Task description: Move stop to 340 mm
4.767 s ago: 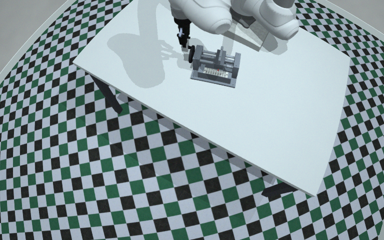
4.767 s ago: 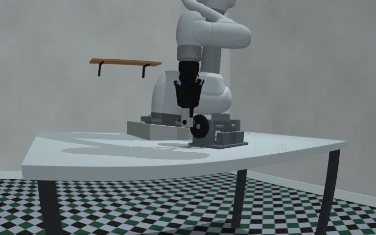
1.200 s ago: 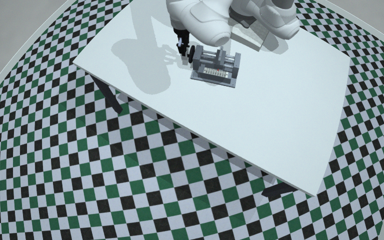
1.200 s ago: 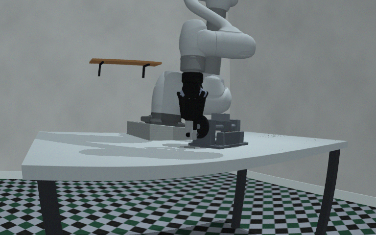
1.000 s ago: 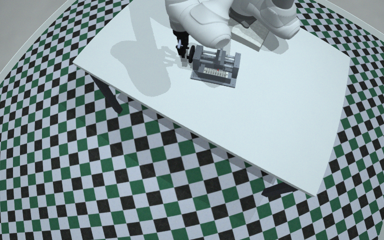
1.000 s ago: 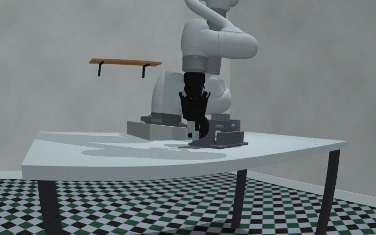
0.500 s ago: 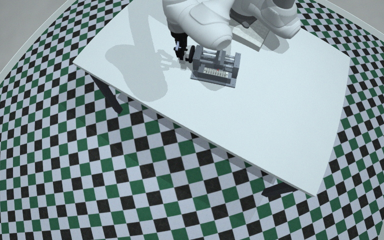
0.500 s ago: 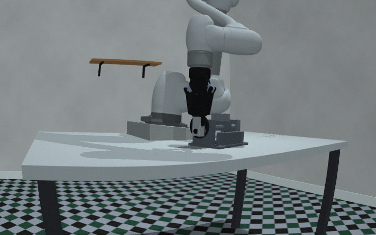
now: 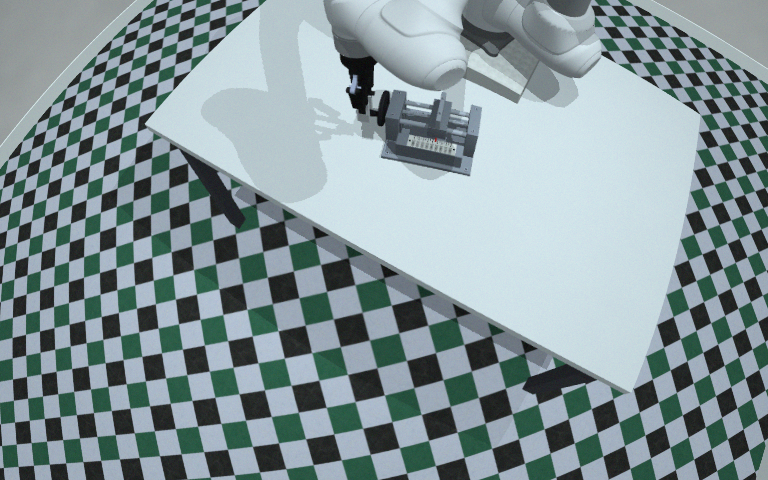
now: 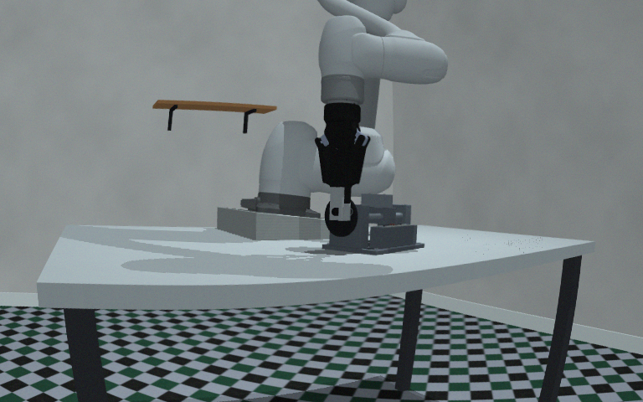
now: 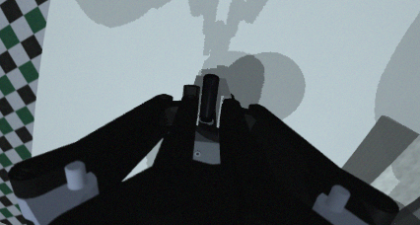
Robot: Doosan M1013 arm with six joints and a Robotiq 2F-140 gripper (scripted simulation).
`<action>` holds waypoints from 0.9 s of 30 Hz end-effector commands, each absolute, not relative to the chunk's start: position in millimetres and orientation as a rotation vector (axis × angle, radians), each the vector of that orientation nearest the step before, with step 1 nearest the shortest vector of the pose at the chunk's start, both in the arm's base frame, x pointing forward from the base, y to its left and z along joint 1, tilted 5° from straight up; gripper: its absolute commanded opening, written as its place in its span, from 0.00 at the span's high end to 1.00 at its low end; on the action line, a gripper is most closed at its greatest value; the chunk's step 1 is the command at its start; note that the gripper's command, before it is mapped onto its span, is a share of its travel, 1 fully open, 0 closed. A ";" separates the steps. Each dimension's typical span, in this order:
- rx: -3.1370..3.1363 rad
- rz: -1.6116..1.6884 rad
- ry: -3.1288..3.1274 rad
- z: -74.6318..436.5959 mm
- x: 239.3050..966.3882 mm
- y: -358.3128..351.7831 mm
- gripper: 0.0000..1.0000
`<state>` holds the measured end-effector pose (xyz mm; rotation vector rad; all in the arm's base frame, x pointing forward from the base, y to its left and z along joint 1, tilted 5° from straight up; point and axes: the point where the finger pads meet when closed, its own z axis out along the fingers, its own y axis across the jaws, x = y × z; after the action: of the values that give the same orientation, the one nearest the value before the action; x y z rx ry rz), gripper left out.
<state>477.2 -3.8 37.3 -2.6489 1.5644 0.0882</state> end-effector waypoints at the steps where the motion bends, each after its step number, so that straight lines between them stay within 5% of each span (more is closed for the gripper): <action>1: -2.650 0.089 1.564 41.6 475.2 -5.2 0.96; 27: -2.650 0.089 1.564 50.3 440.6 -25.2 0.96</action>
<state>445.0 -23.1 52.8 -2.6478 1.5644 0.0878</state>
